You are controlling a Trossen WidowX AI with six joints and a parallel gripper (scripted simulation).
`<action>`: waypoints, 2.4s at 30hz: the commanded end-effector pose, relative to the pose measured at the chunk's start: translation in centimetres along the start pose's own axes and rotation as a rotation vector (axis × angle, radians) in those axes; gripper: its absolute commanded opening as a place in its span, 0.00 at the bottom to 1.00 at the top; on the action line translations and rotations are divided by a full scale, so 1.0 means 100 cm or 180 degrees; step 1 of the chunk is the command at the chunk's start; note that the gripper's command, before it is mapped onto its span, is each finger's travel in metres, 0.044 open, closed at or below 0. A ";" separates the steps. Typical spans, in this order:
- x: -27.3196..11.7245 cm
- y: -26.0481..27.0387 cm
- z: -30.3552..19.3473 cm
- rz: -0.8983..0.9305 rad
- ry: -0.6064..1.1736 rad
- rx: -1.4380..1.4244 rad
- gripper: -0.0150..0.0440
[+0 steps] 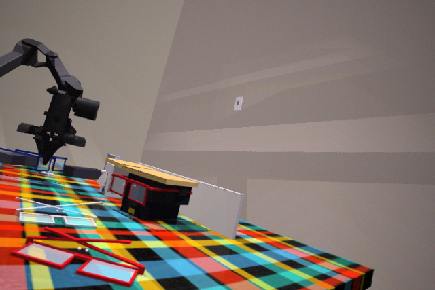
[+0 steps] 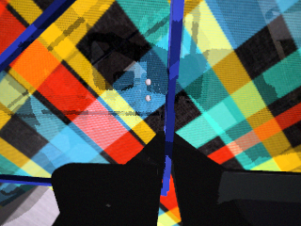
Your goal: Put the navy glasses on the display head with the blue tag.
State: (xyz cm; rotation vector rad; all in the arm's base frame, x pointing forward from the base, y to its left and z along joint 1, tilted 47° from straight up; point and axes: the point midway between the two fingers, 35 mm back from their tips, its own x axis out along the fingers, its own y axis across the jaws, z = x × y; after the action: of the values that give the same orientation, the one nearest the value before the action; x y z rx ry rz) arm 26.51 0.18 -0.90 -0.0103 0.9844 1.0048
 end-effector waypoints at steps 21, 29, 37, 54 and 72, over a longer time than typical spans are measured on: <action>-0.065 0.007 0.042 -0.0018 0.0010 -0.0014 0.25; -0.065 0.030 0.094 -0.0013 -0.0004 -0.0018 0.25; -0.065 0.048 0.122 0.0012 -0.0030 -0.0022 0.25; -0.018 0.048 0.123 0.0011 -0.0031 -0.0024 0.25; -0.005 0.044 0.115 0.0015 -0.0036 -0.0023 0.25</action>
State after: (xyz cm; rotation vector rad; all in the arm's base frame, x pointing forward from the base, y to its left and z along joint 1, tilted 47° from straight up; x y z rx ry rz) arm 31.35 7.50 8.45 -0.0082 0.9706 1.0102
